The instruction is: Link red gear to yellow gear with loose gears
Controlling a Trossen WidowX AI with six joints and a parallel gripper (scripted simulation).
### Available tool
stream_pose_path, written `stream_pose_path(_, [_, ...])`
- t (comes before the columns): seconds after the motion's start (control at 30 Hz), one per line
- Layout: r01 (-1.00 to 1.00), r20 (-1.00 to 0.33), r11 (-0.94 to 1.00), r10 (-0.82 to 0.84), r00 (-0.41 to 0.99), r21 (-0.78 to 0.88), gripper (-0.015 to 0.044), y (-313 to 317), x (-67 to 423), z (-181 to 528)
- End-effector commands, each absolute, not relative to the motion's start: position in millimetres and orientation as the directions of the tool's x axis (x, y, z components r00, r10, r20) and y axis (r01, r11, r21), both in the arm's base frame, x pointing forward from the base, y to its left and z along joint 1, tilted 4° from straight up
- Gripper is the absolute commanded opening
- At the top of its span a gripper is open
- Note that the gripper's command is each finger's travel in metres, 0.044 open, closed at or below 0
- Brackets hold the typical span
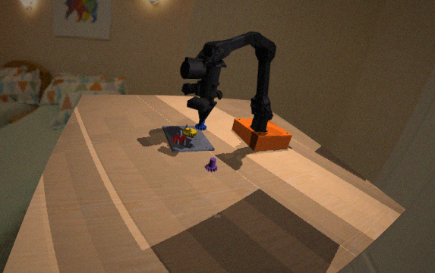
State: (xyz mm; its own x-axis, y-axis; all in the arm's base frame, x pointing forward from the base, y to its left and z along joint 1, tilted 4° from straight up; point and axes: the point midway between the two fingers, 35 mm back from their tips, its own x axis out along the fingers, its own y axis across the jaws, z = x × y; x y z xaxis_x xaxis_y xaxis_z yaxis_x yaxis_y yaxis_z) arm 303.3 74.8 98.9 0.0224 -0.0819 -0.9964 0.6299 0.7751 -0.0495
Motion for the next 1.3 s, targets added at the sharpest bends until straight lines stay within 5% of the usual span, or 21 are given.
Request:
stream_pose_path(0.0, [0.631, -0.996, 0.774, -0.086, 0.028, -0.049, 0.0000, 66, 309, 98])
stream_pose_path(1.27, [0.618, -0.997, 0.785, -0.073, 0.037, -0.034, 0.0000, -19, 340, 75])
